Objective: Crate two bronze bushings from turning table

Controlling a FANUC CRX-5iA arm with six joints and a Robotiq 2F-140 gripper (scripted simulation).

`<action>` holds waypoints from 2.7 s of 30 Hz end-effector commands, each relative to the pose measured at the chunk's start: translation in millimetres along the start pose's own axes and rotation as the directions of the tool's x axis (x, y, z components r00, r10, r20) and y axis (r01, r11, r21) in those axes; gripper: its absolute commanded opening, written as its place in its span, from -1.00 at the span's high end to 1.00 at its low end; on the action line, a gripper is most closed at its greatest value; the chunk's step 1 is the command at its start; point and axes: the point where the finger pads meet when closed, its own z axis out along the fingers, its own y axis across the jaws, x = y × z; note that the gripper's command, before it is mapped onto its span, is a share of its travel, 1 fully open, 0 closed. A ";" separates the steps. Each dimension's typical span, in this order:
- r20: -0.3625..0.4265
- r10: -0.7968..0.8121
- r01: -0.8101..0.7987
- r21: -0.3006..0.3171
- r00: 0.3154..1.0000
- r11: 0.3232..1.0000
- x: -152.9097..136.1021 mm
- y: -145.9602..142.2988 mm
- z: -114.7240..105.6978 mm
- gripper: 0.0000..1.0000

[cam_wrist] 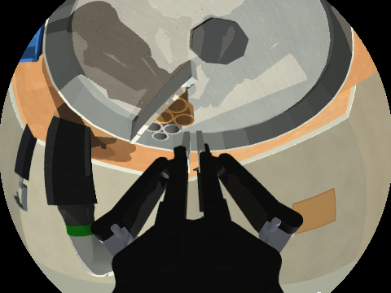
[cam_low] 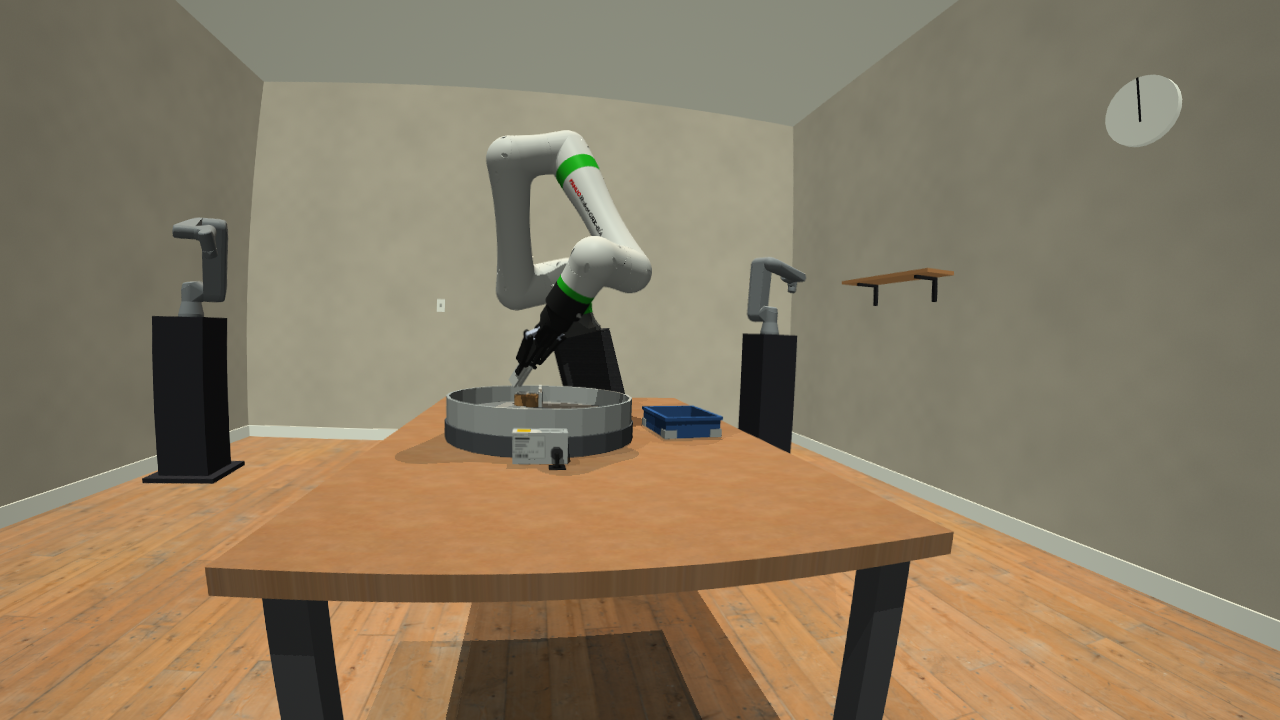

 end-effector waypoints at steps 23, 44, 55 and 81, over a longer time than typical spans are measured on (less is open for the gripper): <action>0.000 0.000 0.000 0.000 1.000 1.000 9.8 0.0 11.5 0.87; 0.000 0.000 0.000 0.000 1.000 1.000 11.3 -0.1 13.3 0.87; 0.000 0.000 0.000 0.000 1.000 1.000 11.3 -0.1 13.3 0.87; 0.000 0.000 0.000 0.000 1.000 1.000 18.4 -0.2 21.7 0.87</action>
